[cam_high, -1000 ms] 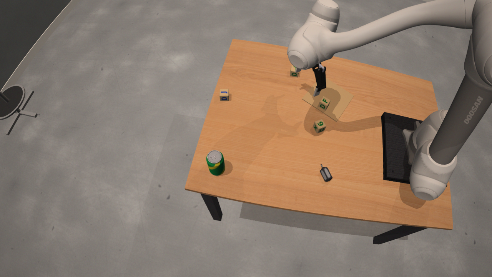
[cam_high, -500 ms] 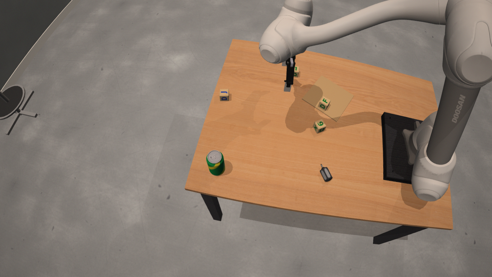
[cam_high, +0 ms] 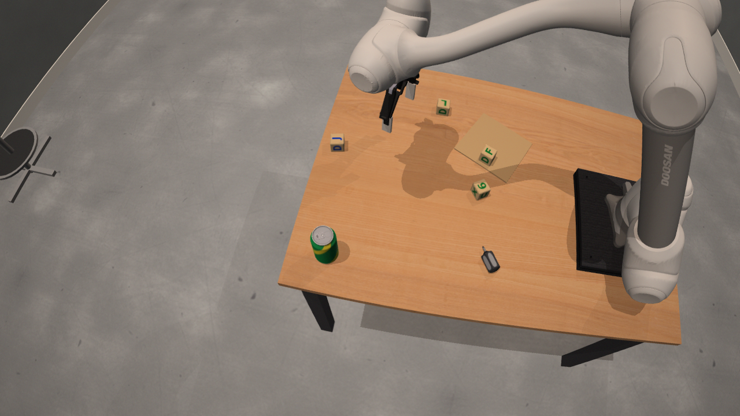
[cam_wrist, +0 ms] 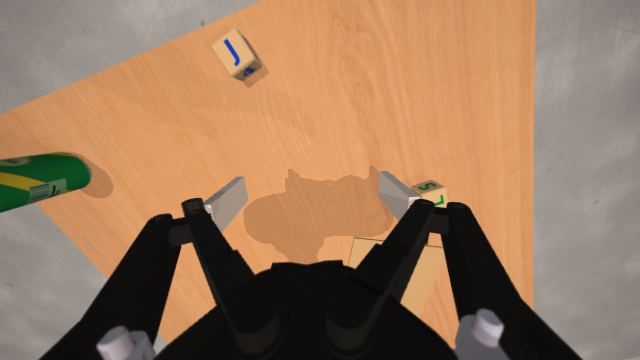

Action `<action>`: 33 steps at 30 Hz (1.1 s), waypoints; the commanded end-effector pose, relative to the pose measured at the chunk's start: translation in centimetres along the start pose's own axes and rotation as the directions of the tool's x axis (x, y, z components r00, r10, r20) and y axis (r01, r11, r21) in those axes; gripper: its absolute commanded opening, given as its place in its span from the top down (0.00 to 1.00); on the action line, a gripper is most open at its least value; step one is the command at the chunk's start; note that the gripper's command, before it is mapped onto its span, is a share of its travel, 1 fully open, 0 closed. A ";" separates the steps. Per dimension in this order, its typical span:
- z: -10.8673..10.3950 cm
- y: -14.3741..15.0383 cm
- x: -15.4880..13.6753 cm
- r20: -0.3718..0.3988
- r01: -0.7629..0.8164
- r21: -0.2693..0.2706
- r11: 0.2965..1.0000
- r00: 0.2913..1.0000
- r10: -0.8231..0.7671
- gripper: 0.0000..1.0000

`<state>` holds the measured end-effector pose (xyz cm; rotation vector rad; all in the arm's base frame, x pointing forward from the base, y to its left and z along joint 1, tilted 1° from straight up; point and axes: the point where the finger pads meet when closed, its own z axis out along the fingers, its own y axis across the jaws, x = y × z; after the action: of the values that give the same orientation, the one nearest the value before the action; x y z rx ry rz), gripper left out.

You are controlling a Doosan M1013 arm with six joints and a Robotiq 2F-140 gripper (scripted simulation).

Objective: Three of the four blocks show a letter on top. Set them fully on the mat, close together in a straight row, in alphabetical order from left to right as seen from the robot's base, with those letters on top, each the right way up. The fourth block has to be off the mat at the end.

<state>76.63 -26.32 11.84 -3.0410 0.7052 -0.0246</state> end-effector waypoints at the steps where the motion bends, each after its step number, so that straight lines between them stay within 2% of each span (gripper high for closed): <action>1: 0.0 -1.1 2.3 0.002 -0.138 -0.008 0.990 0.990 0.138 0.00; 11: 0.5 -4.2 7.4 0.000 -0.456 -0.008 0.890 0.890 0.456 0.00; 13: 0.5 -4.2 7.4 0.000 -0.456 -0.008 0.890 0.890 0.456 0.00; 15: 0.7 -5.3 9.0 -0.001 -0.556 -0.008 0.831 0.831 0.556 0.00; 27: 1.8 -9.2 14.1 -0.005 -0.828 -0.007 0.560 0.560 0.828 0.00; 33: 2.0 -9.8 14.8 -0.005 -0.863 -0.007 0.506 0.506 0.863 0.00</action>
<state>93.82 -24.08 10.14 -2.3213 2.0896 -0.0050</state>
